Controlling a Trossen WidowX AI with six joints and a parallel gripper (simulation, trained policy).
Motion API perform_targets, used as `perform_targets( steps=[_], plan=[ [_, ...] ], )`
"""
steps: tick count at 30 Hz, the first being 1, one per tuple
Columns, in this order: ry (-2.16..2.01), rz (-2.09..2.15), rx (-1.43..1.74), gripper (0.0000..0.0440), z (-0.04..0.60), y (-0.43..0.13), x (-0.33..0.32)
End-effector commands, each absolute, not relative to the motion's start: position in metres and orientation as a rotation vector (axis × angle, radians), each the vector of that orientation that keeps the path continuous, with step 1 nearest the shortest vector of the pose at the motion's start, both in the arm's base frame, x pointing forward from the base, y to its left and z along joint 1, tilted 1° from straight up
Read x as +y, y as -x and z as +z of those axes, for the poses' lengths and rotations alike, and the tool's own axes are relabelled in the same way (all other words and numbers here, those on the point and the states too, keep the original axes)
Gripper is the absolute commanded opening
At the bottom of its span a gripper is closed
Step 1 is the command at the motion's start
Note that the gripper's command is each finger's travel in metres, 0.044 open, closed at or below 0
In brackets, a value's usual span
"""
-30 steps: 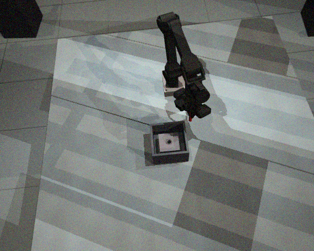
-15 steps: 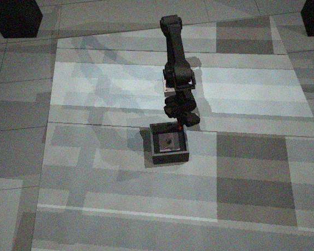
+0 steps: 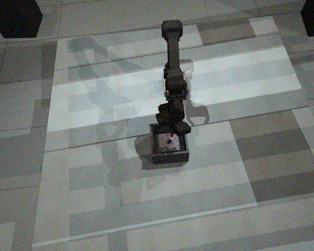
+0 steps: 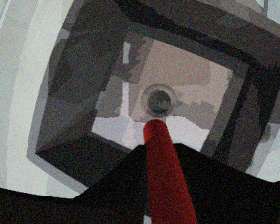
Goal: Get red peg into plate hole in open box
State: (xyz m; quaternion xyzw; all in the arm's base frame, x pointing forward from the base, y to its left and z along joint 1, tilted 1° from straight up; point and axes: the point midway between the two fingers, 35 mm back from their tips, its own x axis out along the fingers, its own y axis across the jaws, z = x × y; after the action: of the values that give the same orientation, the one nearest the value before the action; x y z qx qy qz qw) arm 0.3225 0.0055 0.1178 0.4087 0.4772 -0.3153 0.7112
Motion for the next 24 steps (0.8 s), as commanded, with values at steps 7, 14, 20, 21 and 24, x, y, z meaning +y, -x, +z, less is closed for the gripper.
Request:
perform_targets(
  steps=[7,14,20,21,24],
  plan=[
    [-0.910,-0.714,1.101,0.0017,0.098,-0.335,-0.004],
    [-0.877,-0.730,1.144,0.0059,0.079,-0.340,-0.008],
    [-0.830,-0.739,1.180,0.0166,0.072,-0.342,-0.014],
    [-0.826,-0.742,1.187,0.0166,0.071,-0.342,-0.014],
    [-0.816,-0.745,1.193,0.0167,0.072,-0.346,-0.016]
  ],
)
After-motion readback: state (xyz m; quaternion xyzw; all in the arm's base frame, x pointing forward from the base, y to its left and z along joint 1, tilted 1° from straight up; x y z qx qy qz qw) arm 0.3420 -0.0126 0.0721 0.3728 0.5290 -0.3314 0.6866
